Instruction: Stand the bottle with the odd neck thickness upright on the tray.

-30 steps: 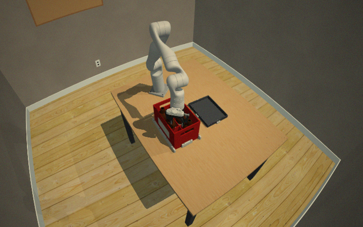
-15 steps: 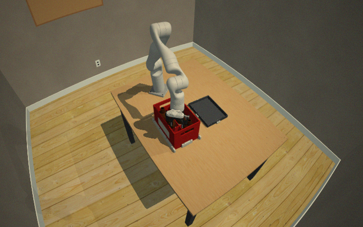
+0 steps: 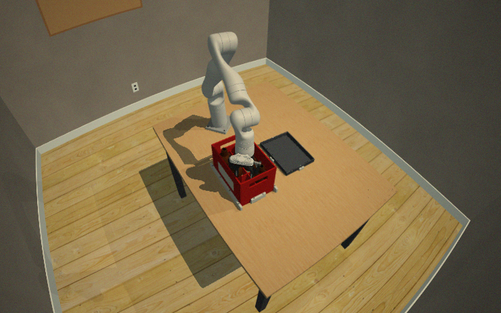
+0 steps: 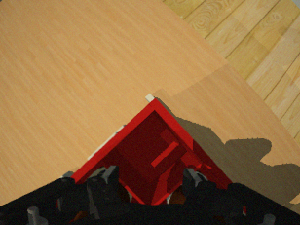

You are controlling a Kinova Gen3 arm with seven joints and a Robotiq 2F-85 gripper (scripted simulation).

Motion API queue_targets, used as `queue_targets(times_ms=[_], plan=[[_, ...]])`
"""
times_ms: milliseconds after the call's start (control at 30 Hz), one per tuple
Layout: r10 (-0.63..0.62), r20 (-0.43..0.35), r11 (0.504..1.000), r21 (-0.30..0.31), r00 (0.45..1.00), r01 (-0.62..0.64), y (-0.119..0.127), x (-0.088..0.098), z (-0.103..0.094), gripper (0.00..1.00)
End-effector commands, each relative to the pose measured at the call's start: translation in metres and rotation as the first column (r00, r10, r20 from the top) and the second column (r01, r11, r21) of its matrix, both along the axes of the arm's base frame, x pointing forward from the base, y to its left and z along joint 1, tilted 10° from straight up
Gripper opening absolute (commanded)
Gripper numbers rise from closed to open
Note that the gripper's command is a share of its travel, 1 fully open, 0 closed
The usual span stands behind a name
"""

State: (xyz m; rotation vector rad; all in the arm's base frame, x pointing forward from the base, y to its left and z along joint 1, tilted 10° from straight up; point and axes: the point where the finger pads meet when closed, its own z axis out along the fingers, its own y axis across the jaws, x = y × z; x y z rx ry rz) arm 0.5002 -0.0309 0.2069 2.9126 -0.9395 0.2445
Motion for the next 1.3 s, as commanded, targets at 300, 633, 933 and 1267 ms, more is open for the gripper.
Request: queue_targets(times_ms=[300,633,933,1267], plan=[[-0.001,-0.002,1.0,-0.001,1.0,0.001,-0.0012,0.0003,-0.0064,0.64],[-0.001,-0.002,1.0,-0.001,1.0,0.001,-0.0013,0.0004,-0.0073,0.64],[-0.001,-0.002,1.0,-0.001,1.0,0.001,-0.0013,0.0004,-0.0073,0.64],[-0.001,-0.002,1.0,-0.001,1.0,0.001,-0.0013,0.0004,-0.0073,0.64]])
